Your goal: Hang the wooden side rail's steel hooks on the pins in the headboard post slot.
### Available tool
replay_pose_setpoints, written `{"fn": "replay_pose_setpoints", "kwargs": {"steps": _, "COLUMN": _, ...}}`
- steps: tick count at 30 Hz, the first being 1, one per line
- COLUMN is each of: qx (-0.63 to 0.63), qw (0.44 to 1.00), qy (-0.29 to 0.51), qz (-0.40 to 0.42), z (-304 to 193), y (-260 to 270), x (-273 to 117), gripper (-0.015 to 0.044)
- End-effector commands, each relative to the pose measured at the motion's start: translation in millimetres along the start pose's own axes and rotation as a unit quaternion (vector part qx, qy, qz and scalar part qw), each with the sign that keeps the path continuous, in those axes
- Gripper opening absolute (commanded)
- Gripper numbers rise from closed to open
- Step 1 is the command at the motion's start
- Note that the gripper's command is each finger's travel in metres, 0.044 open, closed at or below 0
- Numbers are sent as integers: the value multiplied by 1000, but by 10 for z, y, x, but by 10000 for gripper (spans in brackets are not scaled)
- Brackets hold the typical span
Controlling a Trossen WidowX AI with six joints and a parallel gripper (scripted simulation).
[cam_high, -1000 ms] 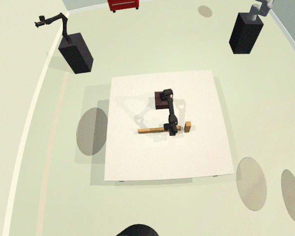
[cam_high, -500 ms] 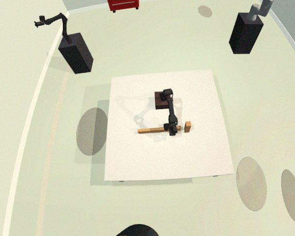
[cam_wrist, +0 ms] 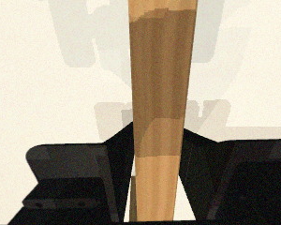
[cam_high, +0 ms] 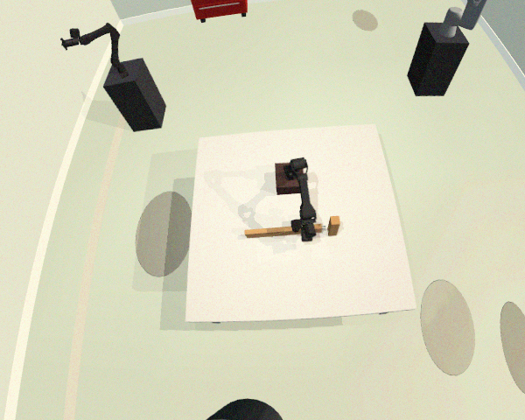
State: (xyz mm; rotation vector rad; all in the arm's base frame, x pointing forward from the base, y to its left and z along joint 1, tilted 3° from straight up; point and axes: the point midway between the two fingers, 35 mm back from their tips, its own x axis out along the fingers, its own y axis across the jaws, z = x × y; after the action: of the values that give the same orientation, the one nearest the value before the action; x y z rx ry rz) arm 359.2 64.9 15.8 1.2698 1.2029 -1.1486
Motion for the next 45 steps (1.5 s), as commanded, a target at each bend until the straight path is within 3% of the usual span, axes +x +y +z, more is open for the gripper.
{"fn": "replay_pose_setpoints", "kwargs": {"steps": 1, "qx": 2, "qw": 1000, "qy": 1, "qz": 10, "z": -15, "y": 45, "x": -61, "gripper": 0}}
{"fn": "replay_pose_setpoints", "kwargs": {"steps": 45, "qx": 2, "qw": 1000, "qy": 2, "qz": 10, "z": -66, "y": 70, "x": -13, "gripper": 0}}
